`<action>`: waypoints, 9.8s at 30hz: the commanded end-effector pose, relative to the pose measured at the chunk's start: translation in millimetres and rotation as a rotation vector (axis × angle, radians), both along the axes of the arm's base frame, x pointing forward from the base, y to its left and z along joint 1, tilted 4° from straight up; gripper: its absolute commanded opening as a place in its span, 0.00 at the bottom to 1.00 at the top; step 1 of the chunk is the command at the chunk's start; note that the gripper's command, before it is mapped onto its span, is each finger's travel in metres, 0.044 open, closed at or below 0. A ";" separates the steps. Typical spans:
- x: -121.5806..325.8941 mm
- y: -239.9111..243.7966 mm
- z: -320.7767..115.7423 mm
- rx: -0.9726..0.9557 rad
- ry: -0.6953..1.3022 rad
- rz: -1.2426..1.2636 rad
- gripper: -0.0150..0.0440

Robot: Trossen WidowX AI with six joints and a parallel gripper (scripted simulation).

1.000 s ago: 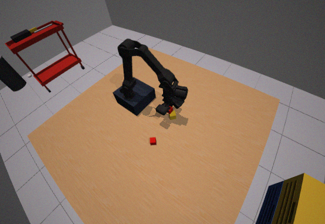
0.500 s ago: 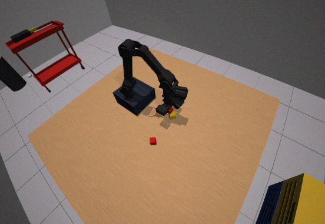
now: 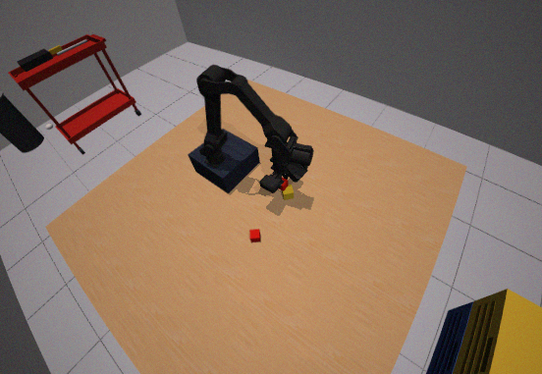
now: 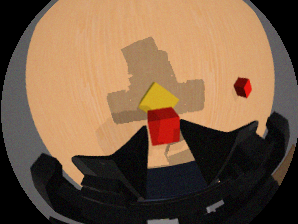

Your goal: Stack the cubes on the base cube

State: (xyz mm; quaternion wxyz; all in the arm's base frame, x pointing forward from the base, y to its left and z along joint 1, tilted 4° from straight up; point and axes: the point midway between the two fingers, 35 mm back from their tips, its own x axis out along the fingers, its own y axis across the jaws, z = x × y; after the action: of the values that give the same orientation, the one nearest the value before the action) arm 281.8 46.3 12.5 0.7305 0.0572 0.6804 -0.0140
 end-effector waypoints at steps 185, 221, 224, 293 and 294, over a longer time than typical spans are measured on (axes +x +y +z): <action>37.2 -123.8 61.1 0.014 0.018 -0.444 0.43; 39.7 -7.3 64.2 -0.010 -0.010 0.061 0.43; 39.7 -6.8 63.7 -0.010 -0.010 0.063 0.43; 43.4 -4.2 4.0 -0.010 -0.009 0.064 0.60; 43.3 -4.1 5.9 -0.009 -0.009 0.064 0.60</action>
State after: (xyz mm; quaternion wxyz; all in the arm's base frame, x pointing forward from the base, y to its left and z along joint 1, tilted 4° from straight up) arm 324.9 42.8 16.9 0.7333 0.0328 0.6790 0.0086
